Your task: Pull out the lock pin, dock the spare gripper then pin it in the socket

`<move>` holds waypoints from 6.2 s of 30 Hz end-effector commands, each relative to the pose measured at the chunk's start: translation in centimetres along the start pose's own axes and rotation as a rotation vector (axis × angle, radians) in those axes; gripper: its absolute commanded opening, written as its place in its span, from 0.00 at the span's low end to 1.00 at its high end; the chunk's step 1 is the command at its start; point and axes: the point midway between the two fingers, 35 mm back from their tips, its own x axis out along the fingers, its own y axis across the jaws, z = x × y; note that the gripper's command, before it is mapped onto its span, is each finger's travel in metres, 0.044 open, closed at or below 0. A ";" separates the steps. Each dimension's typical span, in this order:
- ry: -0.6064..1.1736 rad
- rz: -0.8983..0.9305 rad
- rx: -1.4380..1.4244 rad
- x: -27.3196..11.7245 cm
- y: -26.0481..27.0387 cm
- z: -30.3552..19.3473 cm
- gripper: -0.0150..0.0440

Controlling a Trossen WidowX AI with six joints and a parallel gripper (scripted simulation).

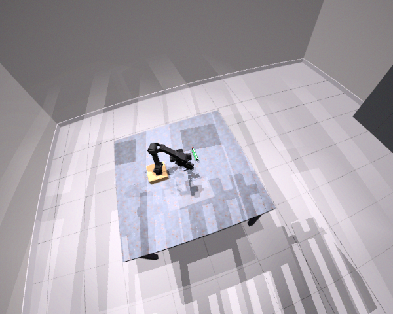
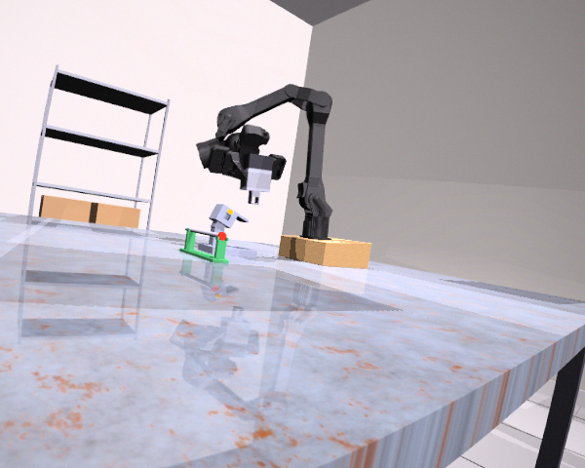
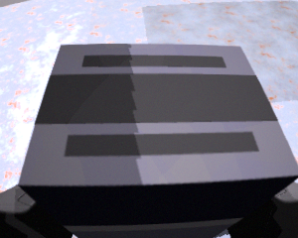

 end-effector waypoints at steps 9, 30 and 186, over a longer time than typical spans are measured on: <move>-0.048 -0.056 -0.228 -1.2 -0.6 0.1 0.25; -0.066 -0.125 -0.468 -2.2 -1.4 -0.4 0.25; 0.014 -0.220 -0.441 1.0 3.9 9.3 0.56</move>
